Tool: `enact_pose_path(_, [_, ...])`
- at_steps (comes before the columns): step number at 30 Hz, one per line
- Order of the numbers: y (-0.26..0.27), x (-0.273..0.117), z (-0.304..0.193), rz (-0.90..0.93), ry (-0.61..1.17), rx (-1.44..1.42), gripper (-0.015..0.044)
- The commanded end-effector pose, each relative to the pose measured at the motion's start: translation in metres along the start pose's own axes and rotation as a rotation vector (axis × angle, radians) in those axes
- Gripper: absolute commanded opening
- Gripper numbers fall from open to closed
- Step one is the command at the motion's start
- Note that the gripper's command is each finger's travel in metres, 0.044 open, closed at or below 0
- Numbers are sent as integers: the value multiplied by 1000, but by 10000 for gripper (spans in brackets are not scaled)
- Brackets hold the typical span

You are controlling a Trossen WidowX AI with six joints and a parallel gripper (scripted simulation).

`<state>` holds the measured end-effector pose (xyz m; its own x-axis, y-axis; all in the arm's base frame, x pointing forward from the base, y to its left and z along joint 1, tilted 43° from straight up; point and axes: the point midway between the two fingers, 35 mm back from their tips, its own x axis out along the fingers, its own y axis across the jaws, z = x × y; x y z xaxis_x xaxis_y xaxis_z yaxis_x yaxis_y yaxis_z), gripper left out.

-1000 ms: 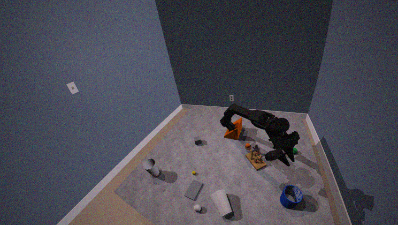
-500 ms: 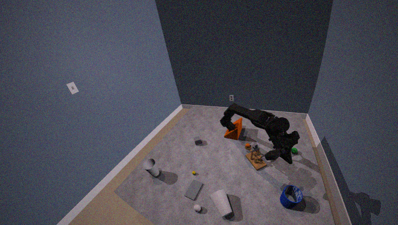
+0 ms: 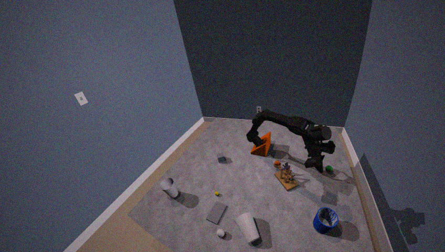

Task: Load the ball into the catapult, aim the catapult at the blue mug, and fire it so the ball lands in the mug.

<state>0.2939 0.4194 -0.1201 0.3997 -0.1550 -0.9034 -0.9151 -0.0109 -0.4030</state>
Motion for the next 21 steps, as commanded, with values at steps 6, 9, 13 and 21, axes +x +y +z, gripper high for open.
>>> enact_pose_path(6, [46, -6, -29, 8, 129, -268, 0])
enact_pose_path(9, [61, -10, -39, 12, 171, -360, 0])
enact_pose_path(13, [78, -14, -54, 16, 228, -485, 0])
enact_pose_path(21, [107, -24, -87, 26, 343, -734, 0])
